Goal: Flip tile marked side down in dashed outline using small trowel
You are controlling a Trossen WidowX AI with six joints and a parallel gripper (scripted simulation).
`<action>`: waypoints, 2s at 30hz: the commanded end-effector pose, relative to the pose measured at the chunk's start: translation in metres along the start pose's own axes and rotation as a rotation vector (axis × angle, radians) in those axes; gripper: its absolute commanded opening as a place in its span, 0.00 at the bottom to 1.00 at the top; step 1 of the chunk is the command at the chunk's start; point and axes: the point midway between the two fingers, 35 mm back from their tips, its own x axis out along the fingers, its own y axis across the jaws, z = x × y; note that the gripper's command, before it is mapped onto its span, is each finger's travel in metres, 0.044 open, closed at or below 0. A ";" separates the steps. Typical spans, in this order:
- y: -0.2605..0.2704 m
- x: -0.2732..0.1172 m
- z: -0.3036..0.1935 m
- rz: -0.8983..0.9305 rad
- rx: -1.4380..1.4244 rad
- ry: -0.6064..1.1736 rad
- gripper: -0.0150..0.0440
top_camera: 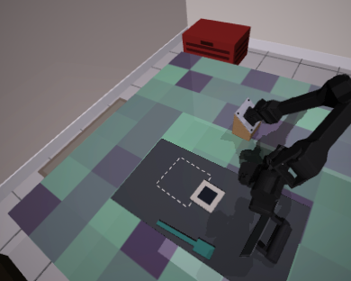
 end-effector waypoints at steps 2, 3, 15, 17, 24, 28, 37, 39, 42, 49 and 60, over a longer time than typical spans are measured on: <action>0.003 0.001 -0.013 -0.006 -0.160 -0.003 0.42; 0.004 0.002 -0.016 -0.006 -0.195 -0.003 0.42; 0.011 0.003 -0.049 -0.006 -0.606 -0.003 0.42; 0.012 0.004 -0.055 -0.006 -0.675 -0.003 0.42; 0.014 0.004 -0.076 -0.003 -0.914 0.000 0.42; 0.015 0.005 -0.088 -0.001 -1.051 0.002 0.42; 0.015 0.005 -0.115 0.008 -1.352 0.008 0.42; 0.015 0.005 -0.117 0.009 -1.374 0.009 0.42; 0.015 0.005 -0.117 0.009 -1.374 0.009 0.42; 0.014 0.009 -0.109 0.008 -1.374 0.009 0.42; 0.011 0.018 -0.094 0.007 -1.374 0.008 0.42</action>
